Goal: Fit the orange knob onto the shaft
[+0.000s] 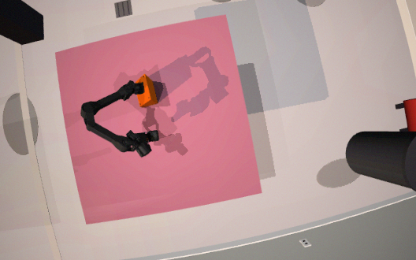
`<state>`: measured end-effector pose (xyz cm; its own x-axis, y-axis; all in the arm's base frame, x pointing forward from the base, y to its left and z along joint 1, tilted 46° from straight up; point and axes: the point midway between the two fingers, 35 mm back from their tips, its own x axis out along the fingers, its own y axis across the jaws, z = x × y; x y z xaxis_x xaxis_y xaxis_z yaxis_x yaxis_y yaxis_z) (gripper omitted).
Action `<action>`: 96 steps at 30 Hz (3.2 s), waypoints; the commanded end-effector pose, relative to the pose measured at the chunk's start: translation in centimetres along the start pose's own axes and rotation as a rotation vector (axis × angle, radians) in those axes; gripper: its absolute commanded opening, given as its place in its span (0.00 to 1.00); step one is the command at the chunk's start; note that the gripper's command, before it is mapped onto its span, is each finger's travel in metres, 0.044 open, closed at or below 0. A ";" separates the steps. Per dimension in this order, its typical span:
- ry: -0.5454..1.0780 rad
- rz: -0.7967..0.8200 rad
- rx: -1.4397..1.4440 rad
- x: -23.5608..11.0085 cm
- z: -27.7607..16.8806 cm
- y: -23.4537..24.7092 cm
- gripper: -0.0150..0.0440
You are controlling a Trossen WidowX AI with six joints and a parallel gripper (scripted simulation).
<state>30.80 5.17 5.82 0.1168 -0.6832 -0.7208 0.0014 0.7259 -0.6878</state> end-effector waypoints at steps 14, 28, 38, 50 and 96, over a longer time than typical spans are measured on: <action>-0.014 -0.020 -0.004 1.0 1.6 -5.3 0.25; -0.011 -0.038 -0.008 2.0 1.9 -7.9 0.25; -0.011 -0.039 -0.008 4.3 1.9 -8.0 0.25; -0.012 -0.039 -0.006 3.9 2.1 -8.2 0.25; -0.007 -0.040 -0.215 4.3 1.9 -8.0 0.25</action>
<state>33.15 -3.40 8.35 0.1255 -0.7093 -0.6936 -0.2042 0.6657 -0.7177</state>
